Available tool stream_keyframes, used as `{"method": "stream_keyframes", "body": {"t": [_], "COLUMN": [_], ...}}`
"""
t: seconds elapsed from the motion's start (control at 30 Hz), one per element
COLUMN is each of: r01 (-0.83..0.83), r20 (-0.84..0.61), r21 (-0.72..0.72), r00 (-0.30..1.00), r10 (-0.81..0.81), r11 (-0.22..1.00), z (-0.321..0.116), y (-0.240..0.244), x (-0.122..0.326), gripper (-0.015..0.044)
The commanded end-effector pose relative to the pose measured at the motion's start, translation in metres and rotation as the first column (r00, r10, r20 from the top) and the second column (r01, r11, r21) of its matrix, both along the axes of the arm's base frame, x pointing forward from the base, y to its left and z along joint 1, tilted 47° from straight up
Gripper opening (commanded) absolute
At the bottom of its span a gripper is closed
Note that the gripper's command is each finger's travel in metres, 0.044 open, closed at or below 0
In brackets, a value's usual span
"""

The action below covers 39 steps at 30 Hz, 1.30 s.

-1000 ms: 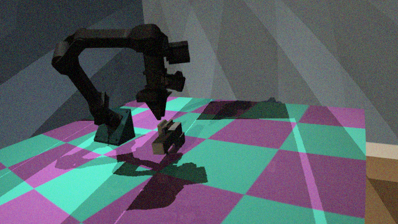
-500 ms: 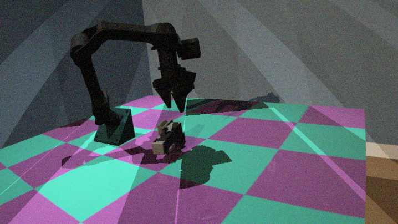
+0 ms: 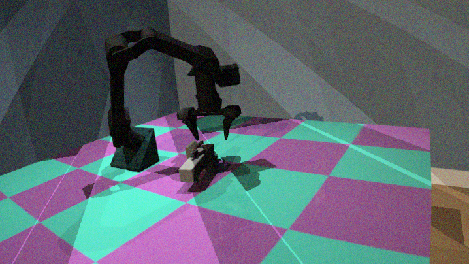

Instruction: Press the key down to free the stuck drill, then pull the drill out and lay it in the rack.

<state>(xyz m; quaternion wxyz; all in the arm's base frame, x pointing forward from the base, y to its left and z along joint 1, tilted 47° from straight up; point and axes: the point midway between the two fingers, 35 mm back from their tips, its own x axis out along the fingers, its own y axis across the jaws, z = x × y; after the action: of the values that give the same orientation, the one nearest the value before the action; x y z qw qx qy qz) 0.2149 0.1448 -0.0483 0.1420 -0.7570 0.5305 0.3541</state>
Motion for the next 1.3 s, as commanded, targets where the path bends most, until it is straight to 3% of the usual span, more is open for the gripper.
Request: {"method": "stream_keyframes", "body": {"t": [0.0, 1.27], "r01": [-0.007, -0.006], "r20": [-0.012, -0.011], "r21": [0.001, -0.002], "r00": [1.0, 1.0], "r10": [0.007, 0.006], "r11": [1.0, 1.0], "z": [-0.001, -0.025], "y": [0.0, -0.043], "x": [-0.001, 0.014], "gripper": [0.044, 0.044]}}
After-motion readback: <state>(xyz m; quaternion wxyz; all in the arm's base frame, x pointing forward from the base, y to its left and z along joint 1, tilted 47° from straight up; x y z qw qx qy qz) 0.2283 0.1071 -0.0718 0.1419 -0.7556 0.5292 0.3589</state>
